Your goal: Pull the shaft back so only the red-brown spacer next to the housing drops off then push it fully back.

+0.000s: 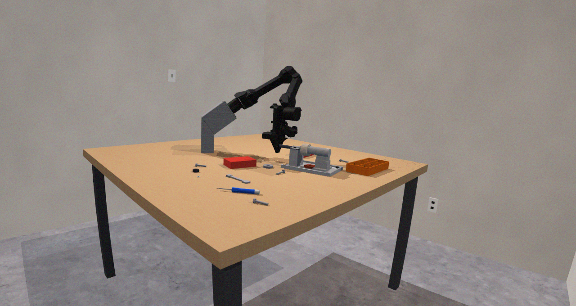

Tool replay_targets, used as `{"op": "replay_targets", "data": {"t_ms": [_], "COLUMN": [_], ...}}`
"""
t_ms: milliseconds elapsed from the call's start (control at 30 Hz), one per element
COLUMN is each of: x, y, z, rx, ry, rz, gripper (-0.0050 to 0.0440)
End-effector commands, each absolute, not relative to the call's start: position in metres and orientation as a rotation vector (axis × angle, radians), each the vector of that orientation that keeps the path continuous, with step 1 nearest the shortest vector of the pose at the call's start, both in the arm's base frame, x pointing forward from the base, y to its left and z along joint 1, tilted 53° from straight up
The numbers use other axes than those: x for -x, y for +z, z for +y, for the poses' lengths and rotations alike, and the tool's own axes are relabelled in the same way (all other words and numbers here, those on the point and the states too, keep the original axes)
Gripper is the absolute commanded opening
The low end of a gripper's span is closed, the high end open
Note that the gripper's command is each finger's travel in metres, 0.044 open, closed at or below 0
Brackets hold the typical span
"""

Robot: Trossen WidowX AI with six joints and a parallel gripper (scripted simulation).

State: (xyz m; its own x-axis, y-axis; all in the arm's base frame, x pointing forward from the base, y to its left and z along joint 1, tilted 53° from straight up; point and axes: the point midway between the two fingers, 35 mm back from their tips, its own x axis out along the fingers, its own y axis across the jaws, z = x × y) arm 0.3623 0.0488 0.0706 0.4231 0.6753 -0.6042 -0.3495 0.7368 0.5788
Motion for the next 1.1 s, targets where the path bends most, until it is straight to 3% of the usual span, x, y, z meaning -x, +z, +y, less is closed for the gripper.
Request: {"op": "replay_targets", "data": {"t_ms": [0,1067], "x": [-0.3661,-0.3752], "y": [0.0733,0.0795], "z": [0.0483,0.0478], "rx": [-0.394,-0.394], "ry": [0.661,0.661], "rz": [0.925,0.925], "gripper": [0.0,0.0]}}
